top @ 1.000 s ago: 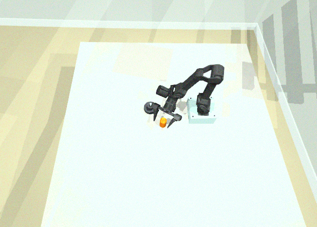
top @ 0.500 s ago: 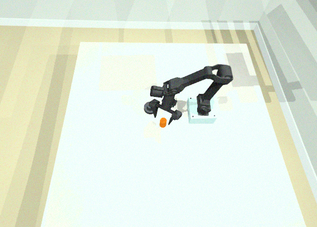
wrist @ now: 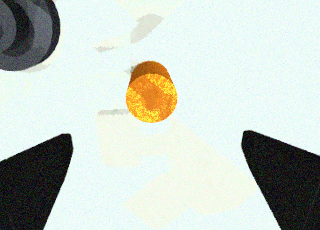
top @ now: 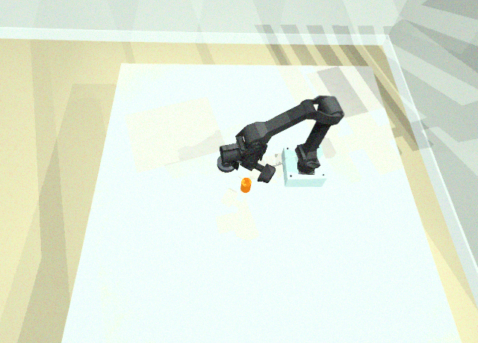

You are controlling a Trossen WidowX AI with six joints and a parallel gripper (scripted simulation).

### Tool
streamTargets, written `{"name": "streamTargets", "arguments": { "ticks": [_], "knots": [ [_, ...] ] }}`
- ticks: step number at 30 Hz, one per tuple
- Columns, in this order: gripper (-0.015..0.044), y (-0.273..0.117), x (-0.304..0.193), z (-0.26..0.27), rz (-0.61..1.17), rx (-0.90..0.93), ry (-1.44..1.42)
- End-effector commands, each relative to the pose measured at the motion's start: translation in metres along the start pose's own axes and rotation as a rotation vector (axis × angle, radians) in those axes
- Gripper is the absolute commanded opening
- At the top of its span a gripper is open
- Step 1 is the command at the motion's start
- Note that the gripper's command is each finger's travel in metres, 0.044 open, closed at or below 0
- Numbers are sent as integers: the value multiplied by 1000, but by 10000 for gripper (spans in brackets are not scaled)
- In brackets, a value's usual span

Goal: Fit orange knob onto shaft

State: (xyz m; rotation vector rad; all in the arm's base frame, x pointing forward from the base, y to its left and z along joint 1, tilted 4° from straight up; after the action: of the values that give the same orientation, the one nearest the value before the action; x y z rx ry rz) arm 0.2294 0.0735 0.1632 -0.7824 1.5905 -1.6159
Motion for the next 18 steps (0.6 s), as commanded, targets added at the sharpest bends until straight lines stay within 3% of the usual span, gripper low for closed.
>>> {"name": "streamTargets", "arguments": {
  "ticks": [1, 18],
  "knots": [
    [440, -2, -1, 1, -5, 8, -60],
    [440, -1, -1, 1, -10, 2, -1700]
  ]
}}
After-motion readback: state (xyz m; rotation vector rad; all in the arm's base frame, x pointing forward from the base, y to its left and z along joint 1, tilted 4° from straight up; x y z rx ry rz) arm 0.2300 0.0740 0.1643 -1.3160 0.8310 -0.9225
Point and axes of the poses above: the point midway between the two fingers, 35 mm back from their tips, its own y axis out along the fingers, its own z axis across the jaws, x = y × z, the point moved 6 cm from there along -y, back along the fingers, and after that the axes turned 6 degrees about y, right-handed, at the moved point
